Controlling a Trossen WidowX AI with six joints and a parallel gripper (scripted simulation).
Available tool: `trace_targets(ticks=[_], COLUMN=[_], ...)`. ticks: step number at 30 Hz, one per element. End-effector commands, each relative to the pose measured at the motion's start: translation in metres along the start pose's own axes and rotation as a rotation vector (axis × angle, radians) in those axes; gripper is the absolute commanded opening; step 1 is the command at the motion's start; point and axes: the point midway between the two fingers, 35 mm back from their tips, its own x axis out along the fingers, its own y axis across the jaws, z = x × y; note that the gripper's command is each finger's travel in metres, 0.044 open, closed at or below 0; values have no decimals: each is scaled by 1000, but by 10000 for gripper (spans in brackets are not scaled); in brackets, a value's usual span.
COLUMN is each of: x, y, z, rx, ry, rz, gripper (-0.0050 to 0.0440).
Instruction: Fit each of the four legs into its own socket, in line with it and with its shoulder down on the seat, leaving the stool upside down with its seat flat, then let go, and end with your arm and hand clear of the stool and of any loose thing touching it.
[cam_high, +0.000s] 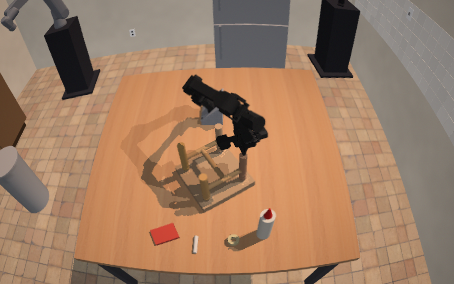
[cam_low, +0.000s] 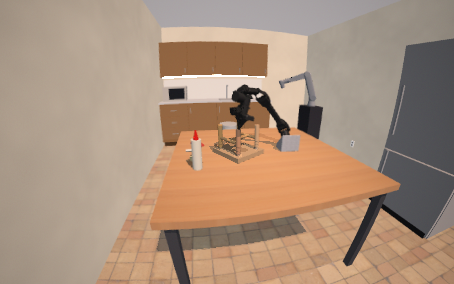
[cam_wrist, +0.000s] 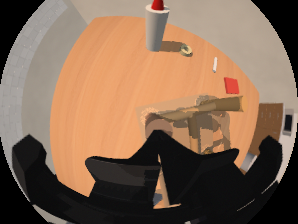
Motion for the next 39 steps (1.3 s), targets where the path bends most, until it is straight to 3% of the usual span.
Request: trace_targets(ticks=[1, 15, 39], x=[6, 9, -26], y=[-3, -2, 0], z=[-1, -2, 7], rx=[3, 2, 1], ry=[6, 4, -11], rz=[-2, -1, 4], gripper=[0, 0, 0])
